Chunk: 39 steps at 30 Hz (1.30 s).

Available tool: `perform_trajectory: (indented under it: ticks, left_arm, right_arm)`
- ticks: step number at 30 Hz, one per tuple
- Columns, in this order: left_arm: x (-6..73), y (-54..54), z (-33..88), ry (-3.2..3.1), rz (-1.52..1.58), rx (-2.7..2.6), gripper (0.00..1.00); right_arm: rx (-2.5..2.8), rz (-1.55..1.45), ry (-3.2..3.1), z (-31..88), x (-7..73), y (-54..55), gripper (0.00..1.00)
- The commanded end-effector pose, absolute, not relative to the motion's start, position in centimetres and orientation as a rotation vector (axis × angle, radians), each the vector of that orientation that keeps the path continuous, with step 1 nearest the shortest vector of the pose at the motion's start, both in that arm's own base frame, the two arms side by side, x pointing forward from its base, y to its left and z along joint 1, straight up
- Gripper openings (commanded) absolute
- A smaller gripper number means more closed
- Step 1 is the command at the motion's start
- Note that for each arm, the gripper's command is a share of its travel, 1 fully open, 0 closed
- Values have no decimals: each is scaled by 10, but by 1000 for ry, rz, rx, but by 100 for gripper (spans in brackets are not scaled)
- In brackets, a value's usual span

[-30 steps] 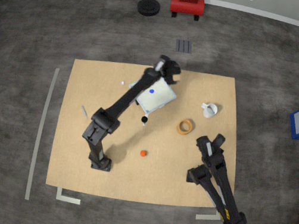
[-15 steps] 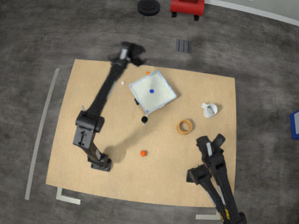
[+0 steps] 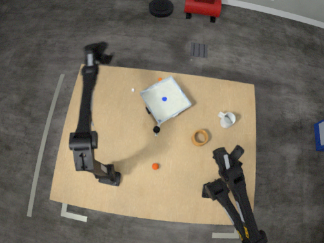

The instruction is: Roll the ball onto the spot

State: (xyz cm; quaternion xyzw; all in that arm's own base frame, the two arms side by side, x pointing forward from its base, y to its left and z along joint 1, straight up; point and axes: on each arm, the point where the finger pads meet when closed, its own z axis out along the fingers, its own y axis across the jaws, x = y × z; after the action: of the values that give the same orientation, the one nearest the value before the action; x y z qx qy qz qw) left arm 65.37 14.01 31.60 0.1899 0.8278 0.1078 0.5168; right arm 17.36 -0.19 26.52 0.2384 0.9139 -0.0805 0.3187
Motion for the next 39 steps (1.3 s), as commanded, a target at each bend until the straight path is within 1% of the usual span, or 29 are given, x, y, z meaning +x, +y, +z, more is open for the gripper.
perform_trajectory:
  ticks: [1,3,7,18,20,27,35,37,39]
  left_arm:
    - [627,210,361,1936,333,270,100]
    - [627,210,361,1936,333,270,100]
    - [586,285,377,1926,424,88,100]
    - [435,447,417,1822,667,-376,100]
    - [435,447,417,1822,667,-376,100]
    - [327,510,439,1712,809,-626,100]
    - [212,547,461,1570,951,-854,100]
    - [212,547,461,1570,951,-854,100]
    - [186,552,465,1534,983,-902,100]
  right_arm:
    - [634,-181,2380,279,176,0,100]
    - [634,-181,2380,279,176,0,100]
    - [634,-181,2380,279,176,0,100]
    - [634,-181,2380,279,176,0,100]
    - [634,-181,2380,279,176,0,100]
    - [634,-181,2380,279,176,0,100]
    - [634,-181,2380,279,176,0,100]
    - [634,-181,2380,279,176,0,100]
    - [634,-181,2380,279,176,0,100]
